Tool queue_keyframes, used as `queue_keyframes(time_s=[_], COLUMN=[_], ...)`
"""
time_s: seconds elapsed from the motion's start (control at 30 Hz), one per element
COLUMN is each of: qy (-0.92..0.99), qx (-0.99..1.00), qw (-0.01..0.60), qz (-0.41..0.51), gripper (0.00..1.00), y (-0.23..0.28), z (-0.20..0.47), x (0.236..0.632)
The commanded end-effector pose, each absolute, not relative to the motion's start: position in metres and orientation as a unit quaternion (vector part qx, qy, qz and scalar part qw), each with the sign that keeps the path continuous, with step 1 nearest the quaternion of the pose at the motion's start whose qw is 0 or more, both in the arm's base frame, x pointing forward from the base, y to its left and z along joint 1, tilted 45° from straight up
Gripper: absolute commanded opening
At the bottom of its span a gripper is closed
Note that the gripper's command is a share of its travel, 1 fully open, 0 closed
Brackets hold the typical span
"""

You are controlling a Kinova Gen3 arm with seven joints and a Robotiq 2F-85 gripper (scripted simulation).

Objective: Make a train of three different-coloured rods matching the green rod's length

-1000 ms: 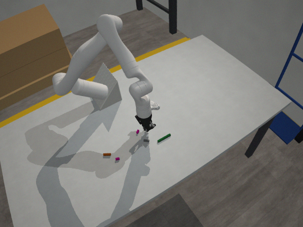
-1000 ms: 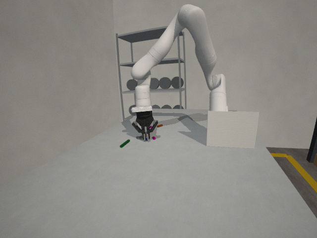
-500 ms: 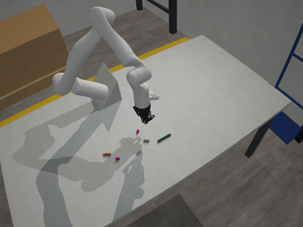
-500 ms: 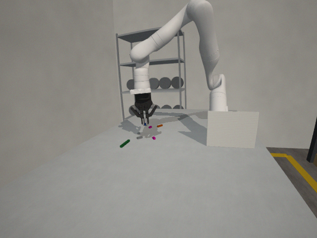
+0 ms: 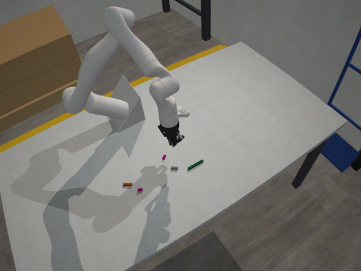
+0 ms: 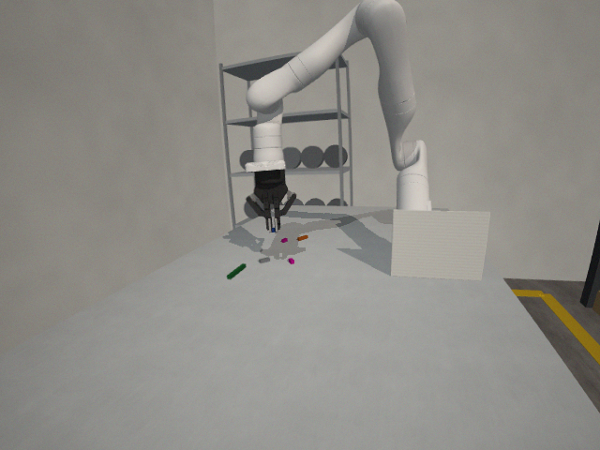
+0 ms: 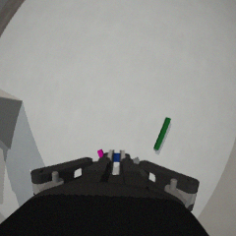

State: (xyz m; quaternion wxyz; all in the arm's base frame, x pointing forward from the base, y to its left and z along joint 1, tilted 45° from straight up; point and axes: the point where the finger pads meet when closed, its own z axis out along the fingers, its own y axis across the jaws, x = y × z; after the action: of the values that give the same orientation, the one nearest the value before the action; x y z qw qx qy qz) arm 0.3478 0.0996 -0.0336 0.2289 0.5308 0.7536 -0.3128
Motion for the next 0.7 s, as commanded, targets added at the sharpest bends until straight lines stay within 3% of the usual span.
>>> queue_keyframes(time_s=[0.0,0.4,0.67], qy=[0.750,0.706,0.704], qx=[0.537,0.594,0.596], qw=[0.231,0.253,0.253], qz=[-0.309,-0.291,-0.291], gripper=[0.05,0.05,0.05], y=[0.094,-0.018,-0.022], z=[-0.025,0.088,0.091], x=[0.352,0.380,0.380])
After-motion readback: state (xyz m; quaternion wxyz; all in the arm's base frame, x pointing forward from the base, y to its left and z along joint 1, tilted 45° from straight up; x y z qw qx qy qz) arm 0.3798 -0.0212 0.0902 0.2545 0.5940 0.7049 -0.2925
